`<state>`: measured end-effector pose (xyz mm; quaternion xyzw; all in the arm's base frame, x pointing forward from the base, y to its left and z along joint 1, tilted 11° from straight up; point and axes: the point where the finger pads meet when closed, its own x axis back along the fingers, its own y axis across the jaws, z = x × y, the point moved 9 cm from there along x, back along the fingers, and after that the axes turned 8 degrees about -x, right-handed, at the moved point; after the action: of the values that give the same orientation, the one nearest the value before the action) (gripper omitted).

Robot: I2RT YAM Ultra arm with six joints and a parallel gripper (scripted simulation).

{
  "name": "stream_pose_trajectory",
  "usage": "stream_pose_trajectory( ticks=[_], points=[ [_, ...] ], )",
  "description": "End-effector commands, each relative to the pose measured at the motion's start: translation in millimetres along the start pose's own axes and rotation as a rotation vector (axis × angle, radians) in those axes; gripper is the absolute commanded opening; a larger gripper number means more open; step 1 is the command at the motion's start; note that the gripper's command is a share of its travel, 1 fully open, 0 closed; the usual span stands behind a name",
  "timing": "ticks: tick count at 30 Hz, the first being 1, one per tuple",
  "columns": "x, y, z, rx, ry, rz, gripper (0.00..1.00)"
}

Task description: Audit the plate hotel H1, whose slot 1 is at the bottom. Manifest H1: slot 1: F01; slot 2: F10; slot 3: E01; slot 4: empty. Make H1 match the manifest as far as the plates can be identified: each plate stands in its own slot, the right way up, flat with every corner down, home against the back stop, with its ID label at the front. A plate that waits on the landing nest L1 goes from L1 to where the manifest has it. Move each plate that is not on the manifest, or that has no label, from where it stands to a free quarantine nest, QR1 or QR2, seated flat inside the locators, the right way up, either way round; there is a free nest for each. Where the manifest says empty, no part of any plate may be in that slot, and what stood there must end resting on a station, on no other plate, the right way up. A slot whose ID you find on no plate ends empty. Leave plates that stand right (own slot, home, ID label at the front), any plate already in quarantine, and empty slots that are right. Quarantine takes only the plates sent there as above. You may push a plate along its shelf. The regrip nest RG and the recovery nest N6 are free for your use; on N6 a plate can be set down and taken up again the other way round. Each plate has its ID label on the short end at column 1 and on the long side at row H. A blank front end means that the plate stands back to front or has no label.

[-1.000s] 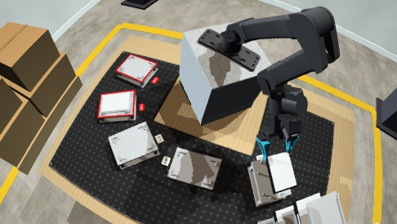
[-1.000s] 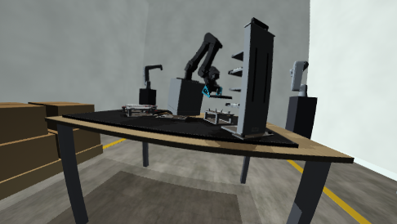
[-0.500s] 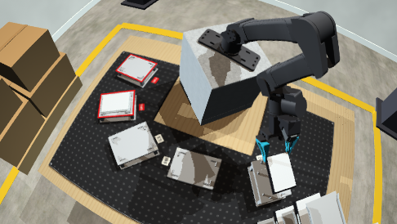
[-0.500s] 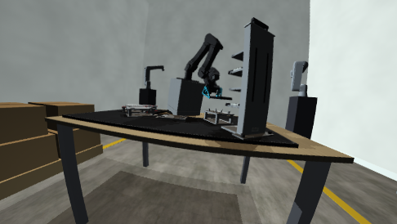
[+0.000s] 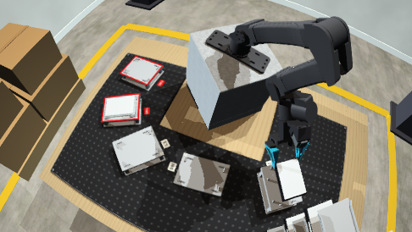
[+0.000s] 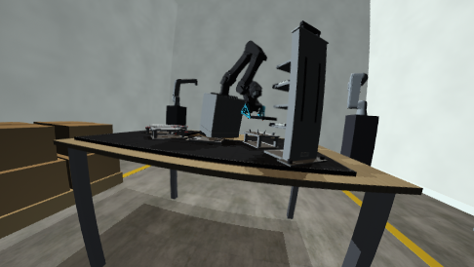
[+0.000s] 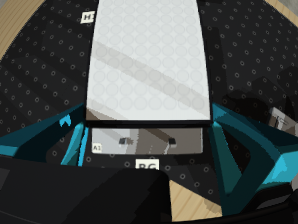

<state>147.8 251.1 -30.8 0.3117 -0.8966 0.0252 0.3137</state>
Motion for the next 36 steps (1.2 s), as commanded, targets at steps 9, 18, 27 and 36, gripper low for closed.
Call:
stream_pose_trajectory(
  ticks=[9,18,27,36],
  points=[
    [-3.0,1.1,-1.4,-0.009,-0.025,-0.007,0.86],
    [-5.4,0.7,1.2,-0.009,-0.025,-0.007,0.86],
    [-8.4,0.3,4.5,-0.009,-0.025,-0.007,0.86],
    [-10.8,0.0,7.1,-0.009,-0.025,-0.007,0.86]
  ],
)
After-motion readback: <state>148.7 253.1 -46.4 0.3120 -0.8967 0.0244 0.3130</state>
